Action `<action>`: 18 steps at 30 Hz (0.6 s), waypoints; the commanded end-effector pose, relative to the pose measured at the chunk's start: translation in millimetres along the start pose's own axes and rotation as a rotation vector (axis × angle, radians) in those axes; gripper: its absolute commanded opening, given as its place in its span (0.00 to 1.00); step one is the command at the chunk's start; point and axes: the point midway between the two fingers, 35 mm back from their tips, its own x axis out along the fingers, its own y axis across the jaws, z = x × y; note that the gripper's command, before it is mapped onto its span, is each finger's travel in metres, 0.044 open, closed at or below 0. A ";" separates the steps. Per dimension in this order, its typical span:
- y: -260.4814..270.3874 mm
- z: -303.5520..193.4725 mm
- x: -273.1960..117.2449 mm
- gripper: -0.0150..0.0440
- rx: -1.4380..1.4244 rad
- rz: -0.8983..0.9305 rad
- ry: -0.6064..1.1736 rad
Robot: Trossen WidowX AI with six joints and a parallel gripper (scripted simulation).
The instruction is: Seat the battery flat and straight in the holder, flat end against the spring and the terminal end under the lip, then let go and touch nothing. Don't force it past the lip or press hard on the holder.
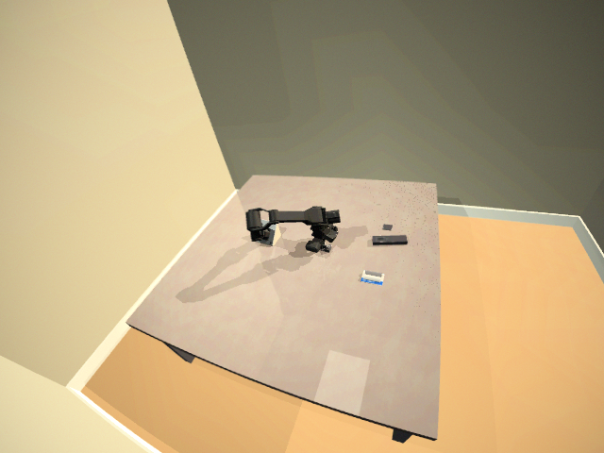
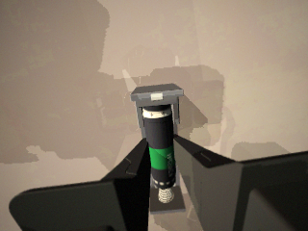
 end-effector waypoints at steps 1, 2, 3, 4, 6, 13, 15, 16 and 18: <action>-0.1 2.5 -0.5 0.36 0.003 0.000 -0.005; -0.1 2.5 -0.5 0.40 0.003 0.000 -0.005; -0.1 2.5 -0.5 0.45 0.003 0.000 -0.005; -0.1 2.5 -0.5 0.49 0.003 0.000 -0.005; -0.1 2.5 -0.5 0.53 0.003 0.000 -0.005; 0.5 1.5 -10.6 0.53 0.004 0.002 -0.001; 0.7 1.1 -14.2 0.53 0.004 0.002 0.000; 0.7 1.1 -14.7 0.53 0.004 0.002 0.000; 0.7 1.1 -14.7 0.53 0.004 0.002 0.000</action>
